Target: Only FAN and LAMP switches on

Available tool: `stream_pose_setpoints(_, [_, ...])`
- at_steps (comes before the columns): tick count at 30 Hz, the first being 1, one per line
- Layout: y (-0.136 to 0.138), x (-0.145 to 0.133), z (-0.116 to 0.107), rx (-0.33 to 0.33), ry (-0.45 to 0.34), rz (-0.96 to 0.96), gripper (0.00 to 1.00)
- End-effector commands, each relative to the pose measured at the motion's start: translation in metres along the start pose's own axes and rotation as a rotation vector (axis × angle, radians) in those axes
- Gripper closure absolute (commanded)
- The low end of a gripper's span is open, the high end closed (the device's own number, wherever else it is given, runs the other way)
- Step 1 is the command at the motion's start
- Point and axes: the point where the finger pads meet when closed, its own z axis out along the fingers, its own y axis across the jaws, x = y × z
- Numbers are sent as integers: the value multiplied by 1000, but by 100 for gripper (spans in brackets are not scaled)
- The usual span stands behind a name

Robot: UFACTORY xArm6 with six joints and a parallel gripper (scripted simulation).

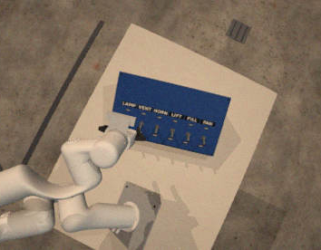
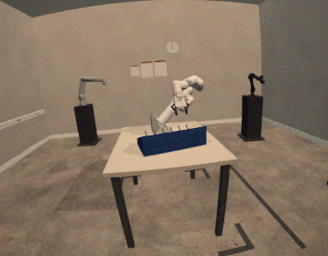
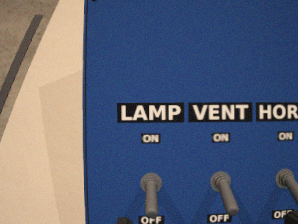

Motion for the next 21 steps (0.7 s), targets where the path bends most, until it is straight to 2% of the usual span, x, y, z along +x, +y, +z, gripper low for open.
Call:
stream_pose_setpoints(1, [0, 2, 23, -2, 3, -2, 0])
stream_pose_setpoints(11, [1, 2, 44, -2, 3, -2, 0])
stream_pose_setpoints(21, [1, 2, 45, -2, 3, -2, 0])
